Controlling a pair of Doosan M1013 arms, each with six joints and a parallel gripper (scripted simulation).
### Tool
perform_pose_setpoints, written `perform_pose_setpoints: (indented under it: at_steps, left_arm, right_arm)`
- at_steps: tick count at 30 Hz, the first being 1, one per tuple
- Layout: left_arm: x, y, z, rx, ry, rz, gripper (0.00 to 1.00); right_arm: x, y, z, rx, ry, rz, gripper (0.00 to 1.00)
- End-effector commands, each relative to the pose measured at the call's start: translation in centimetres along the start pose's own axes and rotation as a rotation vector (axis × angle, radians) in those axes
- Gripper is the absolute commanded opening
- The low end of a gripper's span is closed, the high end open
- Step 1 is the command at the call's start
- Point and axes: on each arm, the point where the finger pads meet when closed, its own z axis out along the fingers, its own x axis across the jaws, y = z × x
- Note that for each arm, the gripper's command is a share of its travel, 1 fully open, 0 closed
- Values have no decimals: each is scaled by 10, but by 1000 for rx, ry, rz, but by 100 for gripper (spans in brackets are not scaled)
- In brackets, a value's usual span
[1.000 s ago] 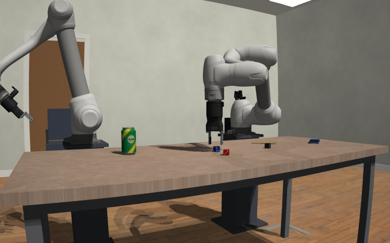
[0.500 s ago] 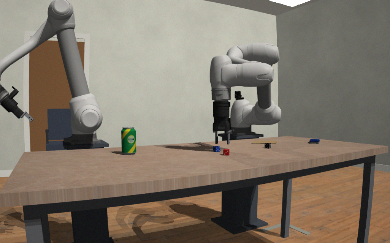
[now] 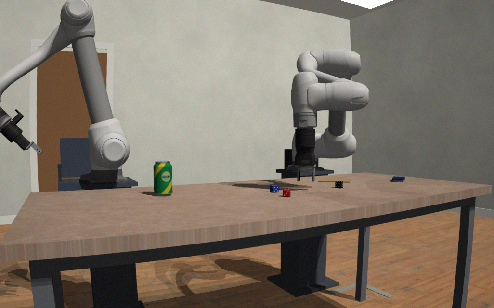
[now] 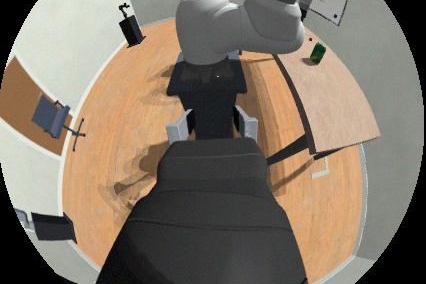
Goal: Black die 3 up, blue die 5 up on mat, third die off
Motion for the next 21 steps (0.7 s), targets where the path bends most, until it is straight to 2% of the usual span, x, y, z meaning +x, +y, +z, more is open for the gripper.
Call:
perform_pose_setpoints:
  at_steps: [1,7,21]
  left_arm:
    - [30,-22,-2,-3,0,1,100]
    - [73,-54,-2,-3,0,1,100]
    - [117,-87,-1,-3,0,1,100]
  right_arm:
    - [0,0,0,-1,0,0,100]
    - [0,0,0,-1,0,0,100]
    - [0,0,0,-1,0,0,100]
